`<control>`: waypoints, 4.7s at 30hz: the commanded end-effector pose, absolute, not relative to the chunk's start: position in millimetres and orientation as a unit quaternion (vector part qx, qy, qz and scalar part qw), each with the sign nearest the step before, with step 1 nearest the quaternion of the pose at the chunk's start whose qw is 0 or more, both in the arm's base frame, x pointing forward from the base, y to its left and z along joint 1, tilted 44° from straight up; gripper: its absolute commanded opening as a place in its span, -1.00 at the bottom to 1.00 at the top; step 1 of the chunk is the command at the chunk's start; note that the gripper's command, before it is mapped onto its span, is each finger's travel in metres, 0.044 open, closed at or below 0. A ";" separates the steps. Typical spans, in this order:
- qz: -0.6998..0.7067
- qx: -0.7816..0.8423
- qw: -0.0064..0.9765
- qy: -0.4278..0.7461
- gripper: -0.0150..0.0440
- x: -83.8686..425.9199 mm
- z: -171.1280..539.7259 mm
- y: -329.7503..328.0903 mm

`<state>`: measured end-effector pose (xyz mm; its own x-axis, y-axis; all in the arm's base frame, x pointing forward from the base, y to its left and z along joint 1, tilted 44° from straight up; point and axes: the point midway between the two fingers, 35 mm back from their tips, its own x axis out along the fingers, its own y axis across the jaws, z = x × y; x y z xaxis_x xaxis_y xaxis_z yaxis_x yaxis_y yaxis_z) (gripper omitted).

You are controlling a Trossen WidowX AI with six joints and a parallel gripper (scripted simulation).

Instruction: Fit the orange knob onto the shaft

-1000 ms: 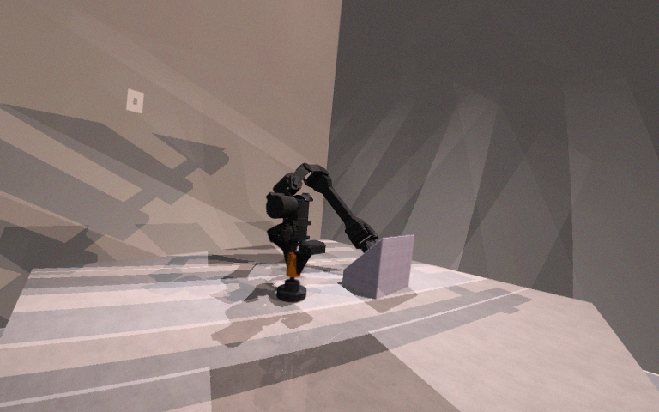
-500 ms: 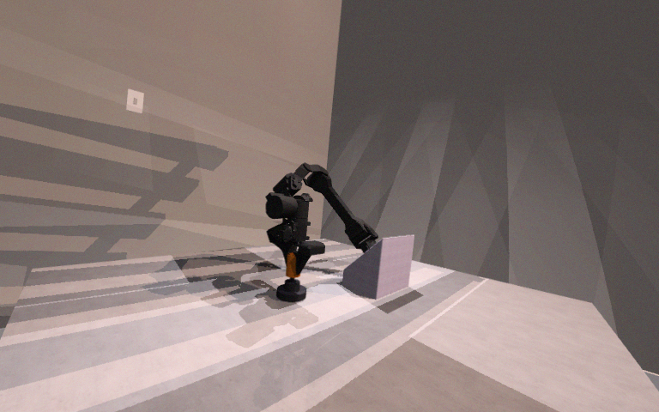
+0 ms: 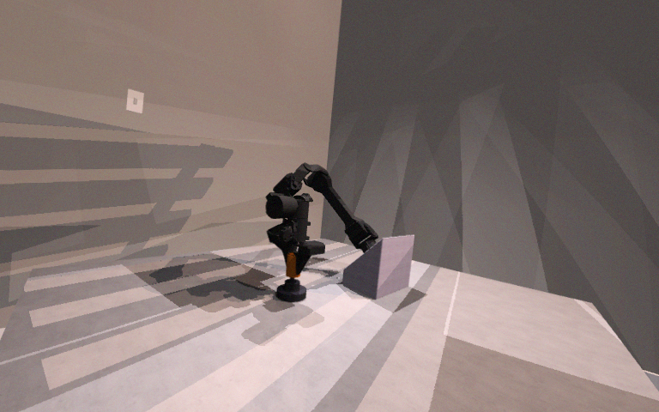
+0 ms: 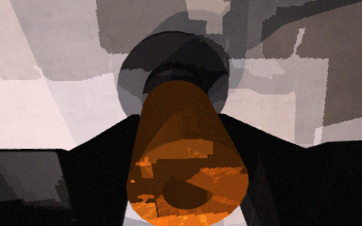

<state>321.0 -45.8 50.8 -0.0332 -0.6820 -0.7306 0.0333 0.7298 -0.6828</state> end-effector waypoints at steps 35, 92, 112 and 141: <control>-0.204 -0.313 0.621 0.689 -0.49 321.2 50.9 -46.4; -0.056 -0.435 0.542 0.716 -0.49 321.9 51.2 -46.7; -0.023 -0.460 0.522 0.718 -0.49 321.9 54.5 -43.8; 0.019 -0.490 0.494 0.718 -0.49 321.5 50.7 -46.7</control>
